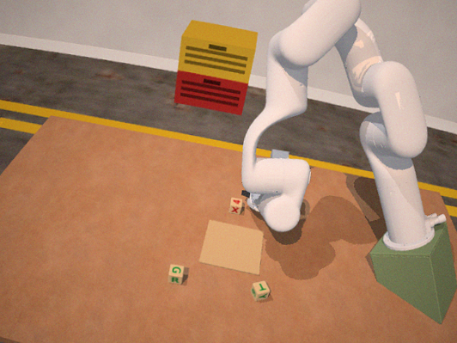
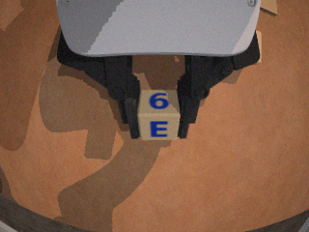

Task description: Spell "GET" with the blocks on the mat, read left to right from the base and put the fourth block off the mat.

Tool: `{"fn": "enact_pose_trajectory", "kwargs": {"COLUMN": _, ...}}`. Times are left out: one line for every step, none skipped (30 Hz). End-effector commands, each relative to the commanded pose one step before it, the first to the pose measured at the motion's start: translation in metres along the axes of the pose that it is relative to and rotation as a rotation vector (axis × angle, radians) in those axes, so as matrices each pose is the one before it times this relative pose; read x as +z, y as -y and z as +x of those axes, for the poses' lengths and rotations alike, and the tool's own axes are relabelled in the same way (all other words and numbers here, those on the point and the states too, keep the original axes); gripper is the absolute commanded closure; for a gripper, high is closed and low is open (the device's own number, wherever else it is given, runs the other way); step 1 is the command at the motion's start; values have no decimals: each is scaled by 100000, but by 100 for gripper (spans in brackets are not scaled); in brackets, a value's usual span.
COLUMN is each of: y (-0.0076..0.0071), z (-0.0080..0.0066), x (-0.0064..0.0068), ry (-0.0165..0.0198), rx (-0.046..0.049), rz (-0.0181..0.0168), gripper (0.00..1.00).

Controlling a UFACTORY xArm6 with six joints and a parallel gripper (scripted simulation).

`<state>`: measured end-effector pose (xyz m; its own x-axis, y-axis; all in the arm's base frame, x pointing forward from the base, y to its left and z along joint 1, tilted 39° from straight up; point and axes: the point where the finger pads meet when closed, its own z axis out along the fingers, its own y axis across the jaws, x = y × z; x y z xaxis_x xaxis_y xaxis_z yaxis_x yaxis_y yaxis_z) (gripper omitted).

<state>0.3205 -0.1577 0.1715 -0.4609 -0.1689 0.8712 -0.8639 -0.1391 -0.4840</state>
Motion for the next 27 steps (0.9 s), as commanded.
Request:
{"fn": "enact_pose_trajectory", "kwargs": {"y": 50, "z": 16, "x": -20, "ry": 19, "rx": 137, "rz": 52, "gripper": 73}}
{"fn": "enact_pose_trajectory", "kwargs": {"y": 0, "z": 0, "x": 0, "ry": 0, "rx": 0, "rz": 0, "gripper": 73}}
{"fn": "enact_pose_trajectory", "kwargs": {"y": 0, "z": 0, "x": 0, "ry": 0, "rx": 0, "rz": 0, "gripper": 73}}
{"fn": "enact_pose_trajectory", "kwargs": {"y": 0, "z": 0, "x": 0, "ry": 0, "rx": 0, "rz": 0, "gripper": 73}}
{"fn": "enact_pose_trajectory", "kwargs": {"y": 0, "z": 0, "x": 0, "ry": 0, "rx": 0, "rz": 0, "gripper": 73}}
{"fn": "enact_pose_trajectory", "kwargs": {"y": 0, "z": 0, "x": 0, "ry": 0, "rx": 0, "rz": 0, "gripper": 73}}
{"fn": "enact_pose_trajectory", "kwargs": {"y": 0, "z": 0, "x": 0, "ry": 0, "rx": 0, "rz": 0, "gripper": 73}}
{"fn": "enact_pose_trajectory", "kwargs": {"y": 0, "z": 0, "x": 0, "ry": 0, "rx": 0, "rz": 0, "gripper": 73}}
{"fn": "enact_pose_trajectory", "kwargs": {"y": 0, "z": 0, "x": 0, "ry": 0, "rx": 0, "rz": 0, "gripper": 73}}
{"fn": "enact_pose_trajectory", "kwargs": {"y": 0, "z": 0, "x": 0, "ry": 0, "rx": 0, "rz": 0, "gripper": 73}}
{"fn": "enact_pose_trajectory", "kwargs": {"y": 0, "z": 0, "x": 0, "ry": 0, "rx": 0, "rz": 0, "gripper": 73}}
{"fn": "enact_pose_trajectory", "kwargs": {"y": 0, "z": 0, "x": 0, "ry": 0, "rx": 0, "rz": 0, "gripper": 73}}
{"fn": "enact_pose_trajectory", "kwargs": {"y": 0, "z": 0, "x": 0, "ry": 0, "rx": 0, "rz": 0, "gripper": 73}}
{"fn": "enact_pose_trajectory", "kwargs": {"y": 0, "z": 0, "x": 0, "ry": 0, "rx": 0, "rz": 0, "gripper": 73}}
{"fn": "enact_pose_trajectory", "kwargs": {"y": 0, "z": 0, "x": 0, "ry": 0, "rx": 0, "rz": 0, "gripper": 73}}
{"fn": "enact_pose_trajectory", "kwargs": {"y": 0, "z": 0, "x": 0, "ry": 0, "rx": 0, "rz": 0, "gripper": 69}}
{"fn": "enact_pose_trajectory", "kwargs": {"y": 0, "z": 0, "x": 0, "ry": 0, "rx": 0, "rz": 0, "gripper": 69}}
{"fn": "enact_pose_trajectory", "kwargs": {"y": 0, "z": 0, "x": 0, "ry": 0, "rx": 0, "rz": 0, "gripper": 69}}
{"fn": "enact_pose_trajectory", "kwargs": {"y": 0, "z": 0, "x": 0, "ry": 0, "rx": 0, "rz": 0, "gripper": 65}}
{"fn": "enact_pose_trajectory", "kwargs": {"y": 0, "z": 0, "x": 0, "ry": 0, "rx": 0, "rz": 0, "gripper": 65}}
{"fn": "enact_pose_trajectory", "kwargs": {"y": 0, "z": 0, "x": 0, "ry": 0, "rx": 0, "rz": 0, "gripper": 65}}
{"fn": "enact_pose_trajectory", "kwargs": {"y": 0, "z": 0, "x": 0, "ry": 0, "rx": 0, "rz": 0, "gripper": 65}}
{"fn": "enact_pose_trajectory", "kwargs": {"y": 0, "z": 0, "x": 0, "ry": 0, "rx": 0, "rz": 0, "gripper": 65}}
{"fn": "enact_pose_trajectory", "kwargs": {"y": 0, "z": 0, "x": 0, "ry": 0, "rx": 0, "rz": 0, "gripper": 61}}
{"fn": "enact_pose_trajectory", "kwargs": {"y": 0, "z": 0, "x": 0, "ry": 0, "rx": 0, "rz": 0, "gripper": 61}}
{"fn": "enact_pose_trajectory", "kwargs": {"y": 0, "z": 0, "x": 0, "ry": 0, "rx": 0, "rz": 0, "gripper": 61}}
{"fn": "enact_pose_trajectory", "kwargs": {"y": 0, "z": 0, "x": 0, "ry": 0, "rx": 0, "rz": 0, "gripper": 57}}
